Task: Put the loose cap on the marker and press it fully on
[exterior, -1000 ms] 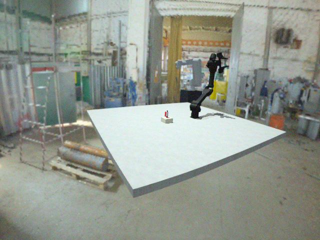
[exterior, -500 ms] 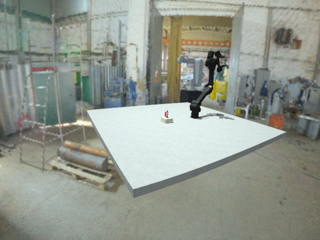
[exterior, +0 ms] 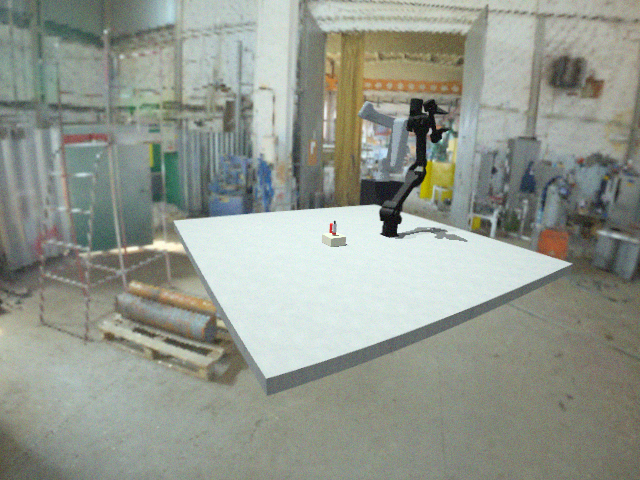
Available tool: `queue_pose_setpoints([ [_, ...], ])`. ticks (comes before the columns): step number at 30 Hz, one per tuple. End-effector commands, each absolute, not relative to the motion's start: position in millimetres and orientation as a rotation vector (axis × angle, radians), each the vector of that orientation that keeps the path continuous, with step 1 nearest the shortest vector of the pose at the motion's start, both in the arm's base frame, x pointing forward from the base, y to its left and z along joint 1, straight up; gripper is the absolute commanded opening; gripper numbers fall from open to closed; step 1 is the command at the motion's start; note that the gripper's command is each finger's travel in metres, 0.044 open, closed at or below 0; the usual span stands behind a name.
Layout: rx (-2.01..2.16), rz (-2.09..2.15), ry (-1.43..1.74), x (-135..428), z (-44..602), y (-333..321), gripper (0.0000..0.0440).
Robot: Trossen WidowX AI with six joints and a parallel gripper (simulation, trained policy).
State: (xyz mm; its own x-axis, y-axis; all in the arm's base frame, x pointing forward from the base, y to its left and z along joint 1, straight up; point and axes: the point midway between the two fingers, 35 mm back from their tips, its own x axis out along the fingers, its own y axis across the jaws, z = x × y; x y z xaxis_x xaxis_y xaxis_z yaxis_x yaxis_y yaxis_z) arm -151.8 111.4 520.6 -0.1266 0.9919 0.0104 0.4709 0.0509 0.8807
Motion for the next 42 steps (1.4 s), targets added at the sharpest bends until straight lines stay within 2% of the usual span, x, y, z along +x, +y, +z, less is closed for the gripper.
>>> queue_pose_setpoints([
  [1, 1.511, 0.970, 1.685, -135, 520, 117, 0.0330],
  [42, 1.641, 0.675, 1.671, -12, 503, 146, 0.0333],
])
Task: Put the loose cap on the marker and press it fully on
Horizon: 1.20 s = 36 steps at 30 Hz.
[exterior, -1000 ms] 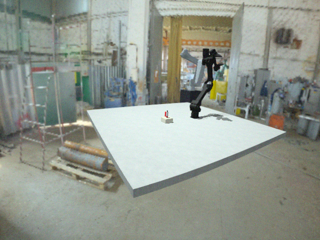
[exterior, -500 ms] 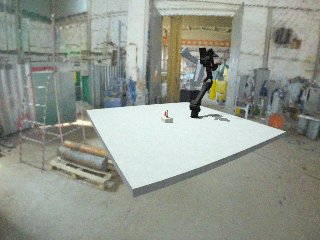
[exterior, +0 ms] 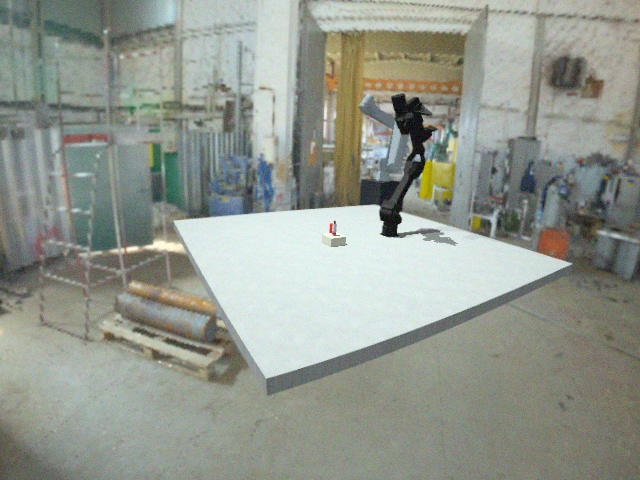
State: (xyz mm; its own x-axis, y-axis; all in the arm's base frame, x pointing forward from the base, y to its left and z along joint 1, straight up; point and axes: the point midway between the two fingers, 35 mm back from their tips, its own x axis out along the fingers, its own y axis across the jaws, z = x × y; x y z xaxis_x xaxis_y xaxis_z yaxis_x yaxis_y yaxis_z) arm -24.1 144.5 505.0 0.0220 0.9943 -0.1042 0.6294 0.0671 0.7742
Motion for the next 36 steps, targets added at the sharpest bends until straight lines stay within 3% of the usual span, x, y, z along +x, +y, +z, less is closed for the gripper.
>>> queue_pose_setpoints([
  [1, 1.641, 0.672, 1.668, -9, 503, 147, 0.0332],
  [36, 1.640, 0.552, 1.522, 95, 482, 148, 0.0333],
])
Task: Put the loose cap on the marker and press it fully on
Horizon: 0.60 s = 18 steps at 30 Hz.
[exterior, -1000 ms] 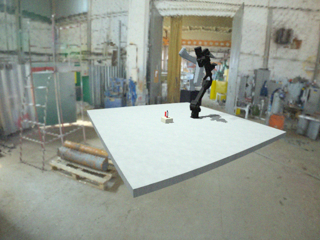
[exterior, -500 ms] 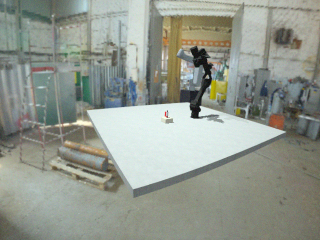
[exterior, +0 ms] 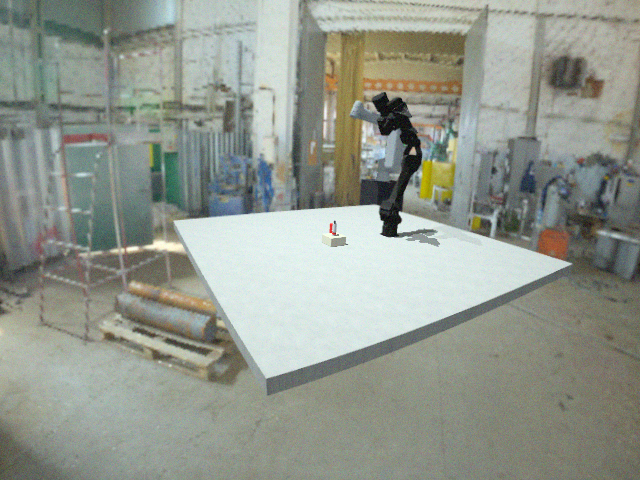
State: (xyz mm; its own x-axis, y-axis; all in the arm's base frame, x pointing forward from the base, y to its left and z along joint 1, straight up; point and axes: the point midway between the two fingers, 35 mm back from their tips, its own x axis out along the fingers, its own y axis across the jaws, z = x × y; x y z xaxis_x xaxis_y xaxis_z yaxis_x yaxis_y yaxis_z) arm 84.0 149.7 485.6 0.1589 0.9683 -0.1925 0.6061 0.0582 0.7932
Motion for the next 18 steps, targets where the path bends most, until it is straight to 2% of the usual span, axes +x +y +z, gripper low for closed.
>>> queue_pose_setpoints([
  [1, 1.639, 0.548, 1.516, 98, 481, 148, 0.0333],
  [18, 1.625, 0.465, 1.410, 147, 462, 134, 0.0333],
])
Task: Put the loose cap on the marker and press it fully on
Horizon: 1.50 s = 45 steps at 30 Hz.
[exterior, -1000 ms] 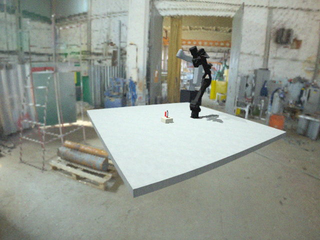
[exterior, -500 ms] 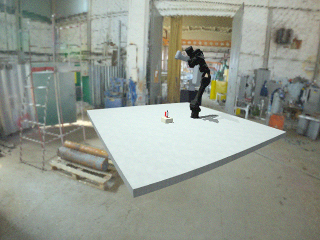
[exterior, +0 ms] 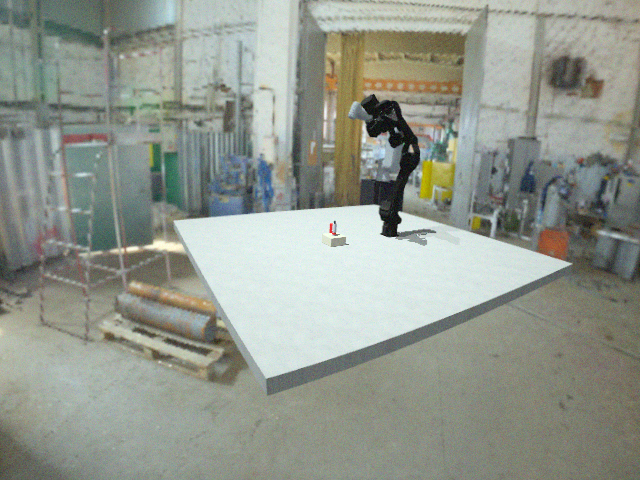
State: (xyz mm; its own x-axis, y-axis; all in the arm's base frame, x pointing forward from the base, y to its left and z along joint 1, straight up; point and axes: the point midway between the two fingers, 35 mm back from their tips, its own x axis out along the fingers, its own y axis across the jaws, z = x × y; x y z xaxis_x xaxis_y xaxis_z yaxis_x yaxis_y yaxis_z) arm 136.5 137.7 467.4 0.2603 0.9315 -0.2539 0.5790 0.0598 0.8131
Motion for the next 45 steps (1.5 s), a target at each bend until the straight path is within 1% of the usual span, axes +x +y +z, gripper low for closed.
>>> queue_pose_setpoints([
  [1, 1.623, 0.460, 1.404, 150, 461, 133, 0.0333],
  [23, 1.587, 0.332, 1.293, 203, 433, 105, 0.0334],
  [45, 1.535, 0.185, 1.216, 245, 400, 68, 0.0333],
])
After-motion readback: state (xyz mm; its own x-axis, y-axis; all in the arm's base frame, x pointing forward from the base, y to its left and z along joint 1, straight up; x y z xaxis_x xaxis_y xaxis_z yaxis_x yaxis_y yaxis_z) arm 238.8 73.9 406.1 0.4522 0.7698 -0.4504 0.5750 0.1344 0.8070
